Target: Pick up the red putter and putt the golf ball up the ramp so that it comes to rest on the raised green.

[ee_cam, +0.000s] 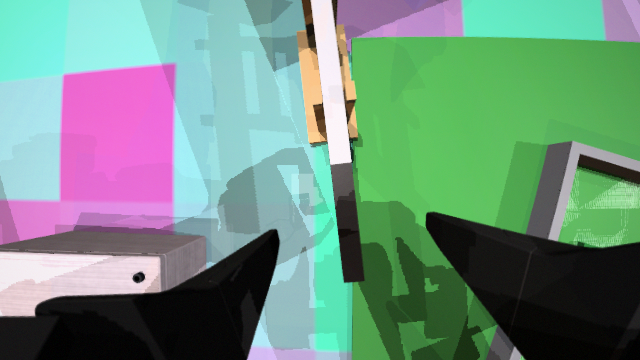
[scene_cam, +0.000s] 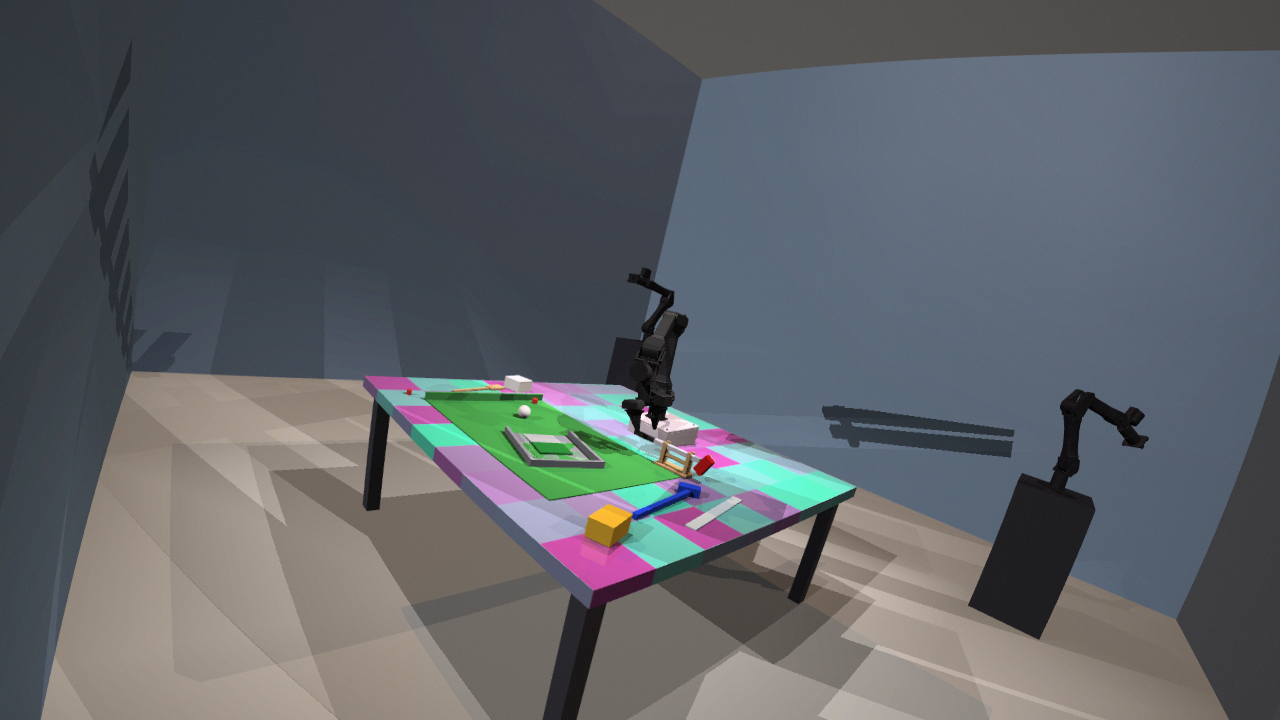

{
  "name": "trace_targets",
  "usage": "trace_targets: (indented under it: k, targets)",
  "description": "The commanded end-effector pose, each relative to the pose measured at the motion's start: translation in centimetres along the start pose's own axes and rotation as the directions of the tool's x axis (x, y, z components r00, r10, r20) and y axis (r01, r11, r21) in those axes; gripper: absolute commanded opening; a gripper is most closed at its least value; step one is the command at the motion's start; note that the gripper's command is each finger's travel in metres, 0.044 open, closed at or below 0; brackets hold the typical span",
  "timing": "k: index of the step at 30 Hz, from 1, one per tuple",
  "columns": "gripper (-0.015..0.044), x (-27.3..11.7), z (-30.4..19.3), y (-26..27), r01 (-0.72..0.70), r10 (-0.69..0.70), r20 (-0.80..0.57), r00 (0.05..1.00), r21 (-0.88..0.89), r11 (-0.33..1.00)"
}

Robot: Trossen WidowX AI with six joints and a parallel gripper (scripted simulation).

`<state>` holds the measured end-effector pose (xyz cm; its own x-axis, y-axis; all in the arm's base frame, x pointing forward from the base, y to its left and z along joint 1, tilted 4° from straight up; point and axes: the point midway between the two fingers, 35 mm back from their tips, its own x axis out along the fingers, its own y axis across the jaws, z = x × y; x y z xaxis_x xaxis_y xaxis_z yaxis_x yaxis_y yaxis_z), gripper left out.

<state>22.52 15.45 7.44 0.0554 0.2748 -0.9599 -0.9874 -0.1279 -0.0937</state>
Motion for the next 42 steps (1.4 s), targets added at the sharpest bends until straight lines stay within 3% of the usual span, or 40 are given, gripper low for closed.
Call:
trace_targets:
  k: [1,6,31,42]
  targets:
    - [0.044,0.7,-0.3,0.1,-0.002,0.002,-0.004,1.0,0.004,1.0]
    - [0.044,2.7,-0.8,0.1,-0.002,0.002,-0.004,1.0,0.004,1.0]
    - [0.044,5.1,-1.5,0.1,-0.002,0.002,-0.004,1.0,0.004,1.0]
    - [0.0151,4.8,-1.3,0.0,0.001,-0.001,-0.001,1.0,0.006,1.0]
